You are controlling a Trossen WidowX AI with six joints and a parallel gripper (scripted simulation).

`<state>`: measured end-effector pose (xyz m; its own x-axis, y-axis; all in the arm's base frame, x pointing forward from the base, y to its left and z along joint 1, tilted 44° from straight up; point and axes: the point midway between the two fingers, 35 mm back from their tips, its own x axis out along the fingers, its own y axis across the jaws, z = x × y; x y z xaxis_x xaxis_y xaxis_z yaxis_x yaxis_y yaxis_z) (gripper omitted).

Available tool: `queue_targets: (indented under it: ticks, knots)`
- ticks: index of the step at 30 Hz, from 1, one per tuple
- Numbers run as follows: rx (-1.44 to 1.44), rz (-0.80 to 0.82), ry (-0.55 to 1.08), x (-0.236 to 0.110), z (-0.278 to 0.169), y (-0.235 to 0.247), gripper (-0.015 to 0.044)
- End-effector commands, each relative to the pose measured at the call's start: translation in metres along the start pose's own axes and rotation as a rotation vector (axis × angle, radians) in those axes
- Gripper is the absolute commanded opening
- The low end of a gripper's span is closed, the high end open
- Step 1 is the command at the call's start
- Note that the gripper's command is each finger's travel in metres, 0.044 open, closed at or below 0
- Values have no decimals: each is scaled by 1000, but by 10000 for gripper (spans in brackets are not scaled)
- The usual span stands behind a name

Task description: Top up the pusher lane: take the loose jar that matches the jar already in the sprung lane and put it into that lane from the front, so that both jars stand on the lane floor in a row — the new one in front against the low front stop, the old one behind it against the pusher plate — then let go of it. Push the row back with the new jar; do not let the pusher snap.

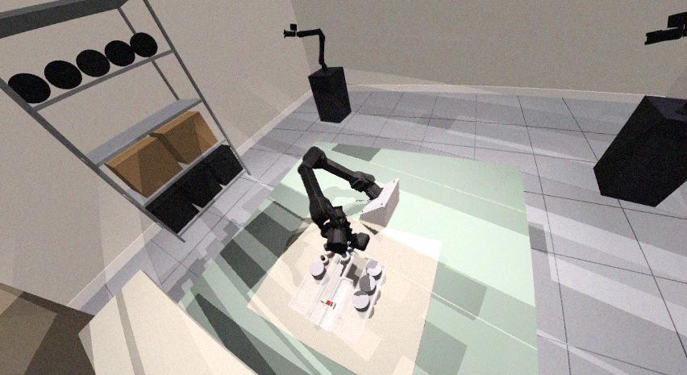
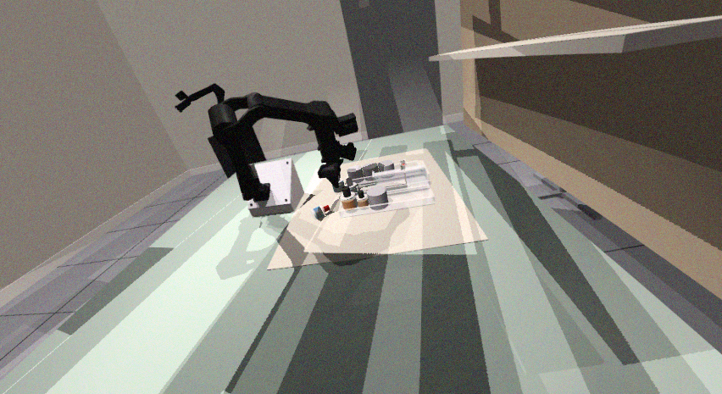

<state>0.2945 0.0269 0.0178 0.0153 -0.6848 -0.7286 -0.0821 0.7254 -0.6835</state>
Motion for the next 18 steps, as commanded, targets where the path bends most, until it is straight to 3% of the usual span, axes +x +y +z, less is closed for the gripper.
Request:
queue_targets:
  ticks: [1, 18]
  knots:
    - [12, 1, -24, -3, 10, 0, 0]
    - [13, 1, -24, -4, 17, -1, 0]
